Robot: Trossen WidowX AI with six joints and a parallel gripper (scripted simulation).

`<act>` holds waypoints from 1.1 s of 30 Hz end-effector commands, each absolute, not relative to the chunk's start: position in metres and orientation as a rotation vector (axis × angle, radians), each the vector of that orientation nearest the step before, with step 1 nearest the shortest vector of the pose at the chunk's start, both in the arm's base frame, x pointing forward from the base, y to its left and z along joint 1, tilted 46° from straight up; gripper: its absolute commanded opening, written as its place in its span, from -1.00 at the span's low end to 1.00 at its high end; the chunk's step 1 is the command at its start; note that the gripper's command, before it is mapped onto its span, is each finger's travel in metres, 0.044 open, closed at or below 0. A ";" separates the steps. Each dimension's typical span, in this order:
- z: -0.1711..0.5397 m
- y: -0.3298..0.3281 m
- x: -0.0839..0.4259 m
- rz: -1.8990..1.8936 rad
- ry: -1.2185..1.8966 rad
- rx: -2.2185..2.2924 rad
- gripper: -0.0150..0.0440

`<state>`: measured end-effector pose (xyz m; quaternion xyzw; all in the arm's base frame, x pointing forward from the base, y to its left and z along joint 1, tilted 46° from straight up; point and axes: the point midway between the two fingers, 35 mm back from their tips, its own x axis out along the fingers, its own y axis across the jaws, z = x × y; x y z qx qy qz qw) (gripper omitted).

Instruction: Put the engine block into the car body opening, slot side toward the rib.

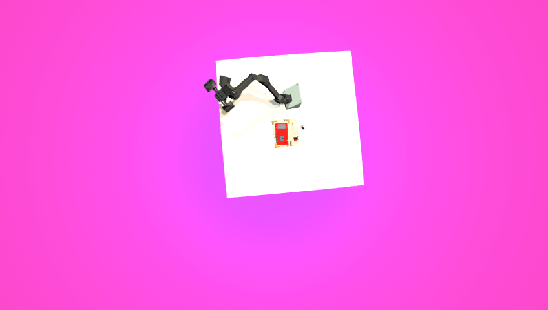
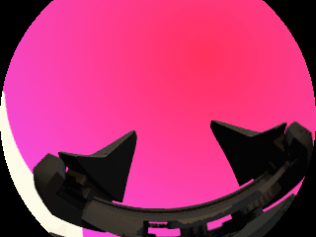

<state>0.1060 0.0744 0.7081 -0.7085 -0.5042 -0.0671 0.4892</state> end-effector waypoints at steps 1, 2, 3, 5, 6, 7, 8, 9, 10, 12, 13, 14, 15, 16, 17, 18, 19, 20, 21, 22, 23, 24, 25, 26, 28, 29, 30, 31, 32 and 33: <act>0.709 0.062 0.121 -0.133 -1.191 -1.606 1.00; 0.709 0.059 0.127 -0.124 -1.180 -1.575 1.00; 0.709 0.055 0.132 -0.114 -1.168 -1.543 1.00; 0.708 0.047 0.145 -0.095 -1.143 -1.482 1.00; 0.707 0.044 0.150 -0.086 -1.135 -1.456 1.00; 0.706 0.041 0.156 -0.078 -1.127 -1.433 1.00; 0.706 0.039 0.161 -0.070 -1.119 -1.413 1.00; 0.705 0.037 0.166 -0.062 -1.112 -1.392 1.00; 0.704 0.035 0.171 -0.055 -1.104 -1.372 1.00; 0.702 0.031 0.181 -0.039 -1.087 -1.332 1.00; 0.700 0.029 0.186 -0.032 -1.078 -1.313 1.00; 0.699 0.027 0.191 -0.024 -1.069 -1.293 1.00; 0.698 0.026 0.197 -0.016 -1.060 -1.274 1.00; 0.697 0.024 0.201 -0.009 -1.049 -1.252 1.00; 0.695 0.022 0.207 -0.001 -1.035 -1.225 1.00; 0.693 0.020 0.213 0.007 -1.020 -1.197 1.00; 0.691 0.017 0.219 0.016 -1.004 -1.169 1.00; 0.689 0.015 0.225 0.024 -0.989 -1.141 1.00; 0.687 0.013 0.231 0.032 -0.972 -1.114 1.00; 0.685 0.011 0.238 0.040 -0.956 -1.086 1.00; 0.682 0.010 0.244 0.049 -0.939 -1.059 1.00; 0.680 0.008 0.250 0.056 -0.923 -1.033 1.00; 0.677 0.007 0.256 0.064 -0.905 -1.006 1.00; 0.674 0.006 0.263 0.075 -0.891 -0.982 1.00; 0.668 0.005 0.274 0.095 -0.863 -0.935 1.00; 0.665 0.005 0.280 0.105 -0.849 -0.913 1.00; 0.662 0.005 0.286 0.115 -0.834 -0.890 1.00; 0.658 0.005 0.292 0.125 -0.819 -0.868 1.00; 0.655 0.005 0.298 0.134 -0.804 -0.846 1.00; 0.651 0.005 0.304 0.144 -0.789 -0.824 1.00</act>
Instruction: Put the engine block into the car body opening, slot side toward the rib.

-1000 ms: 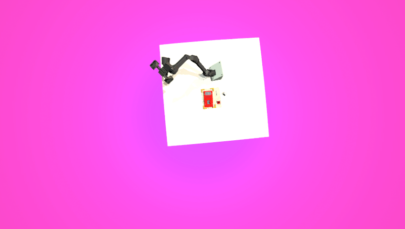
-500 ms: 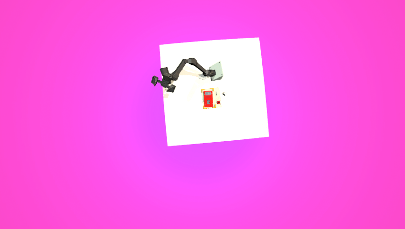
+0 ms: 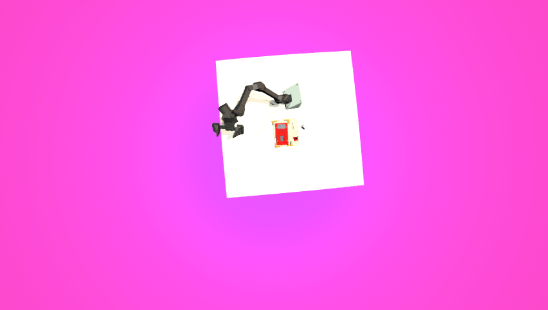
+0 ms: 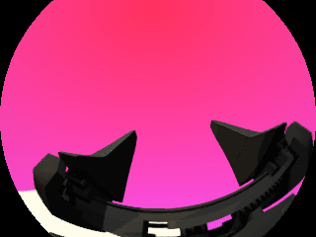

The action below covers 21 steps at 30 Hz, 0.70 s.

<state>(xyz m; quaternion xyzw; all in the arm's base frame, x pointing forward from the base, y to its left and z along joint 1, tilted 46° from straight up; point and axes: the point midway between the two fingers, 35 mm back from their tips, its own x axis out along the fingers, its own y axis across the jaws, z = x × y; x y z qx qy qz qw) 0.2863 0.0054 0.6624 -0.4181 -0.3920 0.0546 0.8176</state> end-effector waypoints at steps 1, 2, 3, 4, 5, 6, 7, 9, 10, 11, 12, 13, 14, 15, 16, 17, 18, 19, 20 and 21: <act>0.648 0.006 0.310 0.154 -0.773 -0.802 1.00; 0.644 0.006 0.315 0.163 -0.757 -0.781 1.00; 0.639 0.006 0.322 0.171 -0.736 -0.758 1.00; 0.634 0.006 0.330 0.179 -0.712 -0.733 1.00; 0.628 0.006 0.338 0.187 -0.688 -0.709 1.00; 0.623 0.006 0.345 0.195 -0.663 -0.685 1.00; 0.617 0.007 0.353 0.203 -0.639 -0.662 1.00; 0.605 0.008 0.367 0.218 -0.589 -0.616 1.00; 0.598 0.009 0.374 0.225 -0.564 -0.594 1.00; 0.592 0.010 0.381 0.232 -0.538 -0.572 1.00; 0.585 0.011 0.388 0.238 -0.512 -0.551 1.00; 0.578 0.012 0.395 0.245 -0.485 -0.530 1.00; 0.570 0.014 0.401 0.252 -0.457 -0.509 1.00; 0.563 0.016 0.408 0.258 -0.429 -0.488 1.00; 0.555 0.018 0.414 0.264 -0.401 -0.468 1.00; 0.547 0.020 0.420 0.270 -0.373 -0.449 1.00; 0.539 0.022 0.426 0.275 -0.345 -0.430 1.00; 0.531 0.024 0.432 0.280 -0.316 -0.412 1.00; 0.523 0.026 0.437 0.285 -0.287 -0.394 1.00; 0.515 0.029 0.443 0.290 -0.258 -0.377 1.00</act>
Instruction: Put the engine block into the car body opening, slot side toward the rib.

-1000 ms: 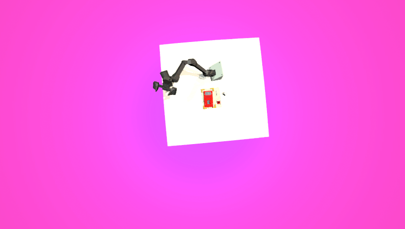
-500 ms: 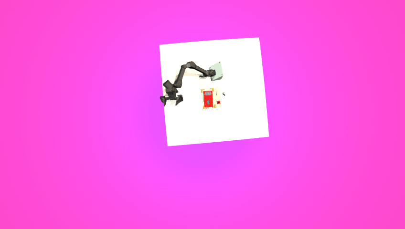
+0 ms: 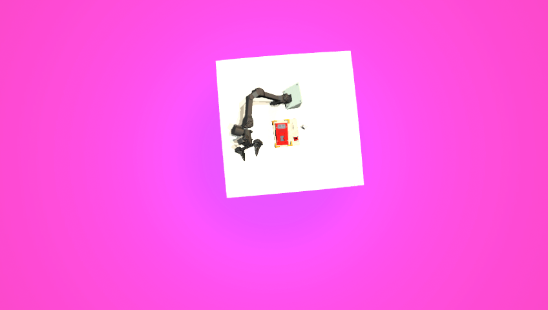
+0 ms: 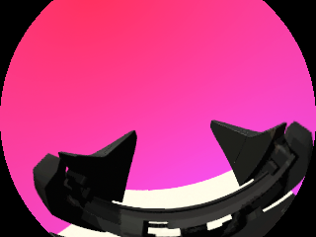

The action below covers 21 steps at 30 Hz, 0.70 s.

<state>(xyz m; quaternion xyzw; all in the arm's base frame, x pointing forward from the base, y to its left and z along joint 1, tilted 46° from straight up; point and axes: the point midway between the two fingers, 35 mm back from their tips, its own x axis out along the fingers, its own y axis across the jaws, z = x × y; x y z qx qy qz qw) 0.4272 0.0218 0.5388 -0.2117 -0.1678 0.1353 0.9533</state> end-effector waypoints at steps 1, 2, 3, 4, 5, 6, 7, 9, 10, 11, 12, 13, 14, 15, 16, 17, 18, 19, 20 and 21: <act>0.506 0.032 0.448 0.295 -0.229 -0.360 1.00; 0.497 0.035 0.453 0.299 -0.199 -0.343 1.00; 0.488 0.038 0.458 0.304 -0.168 -0.327 1.00; 0.479 0.041 0.463 0.308 -0.137 -0.311 1.00; 0.470 0.044 0.467 0.312 -0.107 -0.296 1.00; 0.460 0.047 0.471 0.315 -0.076 -0.281 1.00; 0.451 0.051 0.475 0.319 -0.044 -0.267 1.00; 0.432 0.058 0.482 0.324 0.018 -0.241 1.00; 0.422 0.062 0.485 0.327 0.050 -0.229 1.00; 0.412 0.065 0.487 0.329 0.081 -0.218 1.00; 0.402 0.069 0.490 0.330 0.114 -0.207 1.00; 0.392 0.073 0.492 0.332 0.147 -0.196 1.00; 0.382 0.077 0.494 0.333 0.180 -0.187 1.00; 0.372 0.081 0.496 0.334 0.213 -0.178 1.00; 0.362 0.085 0.497 0.334 0.247 -0.169 1.00; 0.351 0.089 0.498 0.334 0.280 -0.162 1.00; 0.341 0.093 0.499 0.334 0.313 -0.155 1.00; 0.331 0.097 0.499 0.333 0.346 -0.149 1.00; 0.321 0.101 0.499 0.332 0.379 -0.144 1.00; 0.311 0.105 0.499 0.330 0.412 -0.139 1.00</act>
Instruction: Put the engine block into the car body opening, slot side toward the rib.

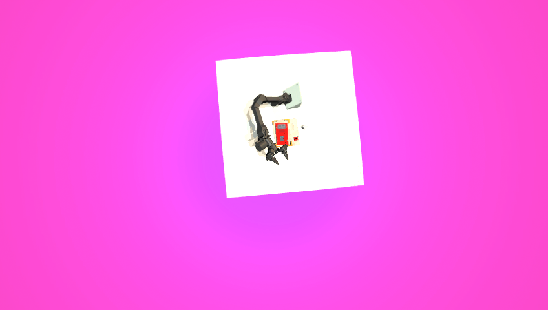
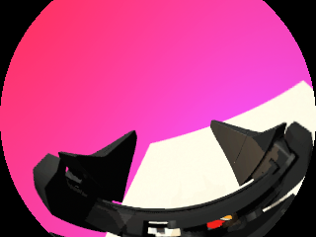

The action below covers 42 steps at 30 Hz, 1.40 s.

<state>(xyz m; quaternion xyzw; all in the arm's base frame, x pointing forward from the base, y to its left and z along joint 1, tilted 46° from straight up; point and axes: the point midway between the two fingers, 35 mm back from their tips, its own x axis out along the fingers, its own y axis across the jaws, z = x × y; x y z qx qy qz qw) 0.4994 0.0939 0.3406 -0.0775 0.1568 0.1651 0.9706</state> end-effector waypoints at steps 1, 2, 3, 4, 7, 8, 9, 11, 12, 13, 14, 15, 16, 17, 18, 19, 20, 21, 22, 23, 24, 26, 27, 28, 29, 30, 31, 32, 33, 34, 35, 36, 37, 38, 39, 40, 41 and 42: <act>0.300 0.109 0.499 0.328 0.447 -0.136 1.00; 0.290 0.113 0.498 0.325 0.481 -0.133 1.00; 0.279 0.117 0.497 0.322 0.516 -0.131 1.00; 0.269 0.120 0.495 0.318 0.550 -0.130 1.00; 0.239 0.131 0.489 0.305 0.651 -0.133 1.00; 0.229 0.134 0.486 0.300 0.685 -0.135 1.00; 0.220 0.137 0.483 0.295 0.718 -0.138 1.00; 0.200 0.143 0.477 0.282 0.784 -0.148 1.00; 0.191 0.146 0.473 0.275 0.817 -0.154 1.00; 0.182 0.149 0.469 0.268 0.850 -0.161 1.00; 0.173 0.151 0.465 0.261 0.882 -0.169 1.00; 0.164 0.154 0.461 0.253 0.914 -0.178 1.00; 0.155 0.156 0.456 0.245 0.945 -0.188 1.00; 0.147 0.158 0.452 0.236 0.977 -0.198 1.00; 0.139 0.160 0.447 0.227 1.007 -0.210 1.00; 0.131 0.162 0.442 0.218 1.037 -0.222 1.00; 0.123 0.163 0.437 0.208 1.067 -0.236 1.00; 0.115 0.165 0.432 0.199 1.095 -0.249 1.00; 0.108 0.166 0.427 0.189 1.123 -0.264 1.00; 0.101 0.168 0.422 0.179 1.150 -0.279 1.00; 0.094 0.169 0.416 0.169 1.177 -0.296 1.00; 0.082 0.170 0.406 0.147 1.228 -0.331 1.00; 0.075 0.171 0.400 0.136 1.253 -0.349 1.00; 0.070 0.171 0.395 0.125 1.277 -0.369 1.00; 0.064 0.172 0.389 0.113 1.300 -0.389 1.00; 0.059 0.172 0.383 0.102 1.323 -0.410 1.00; 0.054 0.172 0.378 0.090 1.345 -0.432 1.00; 0.049 0.172 0.372 0.078 1.367 -0.454 1.00; 0.045 0.171 0.366 0.065 1.388 -0.478 1.00; 0.040 0.171 0.360 0.053 1.407 -0.502 1.00; 0.036 0.170 0.354 0.040 1.427 -0.526 1.00; 0.033 0.169 0.348 0.027 1.445 -0.552 1.00; 0.029 0.168 0.342 0.014 1.463 -0.578 1.00; 0.026 0.167 0.337 0.001 1.479 -0.605 1.00; 0.023 0.166 0.331 -0.012 1.495 -0.632 1.00; 0.020 0.165 0.326 -0.025 1.510 -0.661 1.00; 0.018 0.164 0.320 -0.038 1.524 -0.689 1.00; 0.015 0.163 0.315 -0.051 1.538 -0.719 1.00</act>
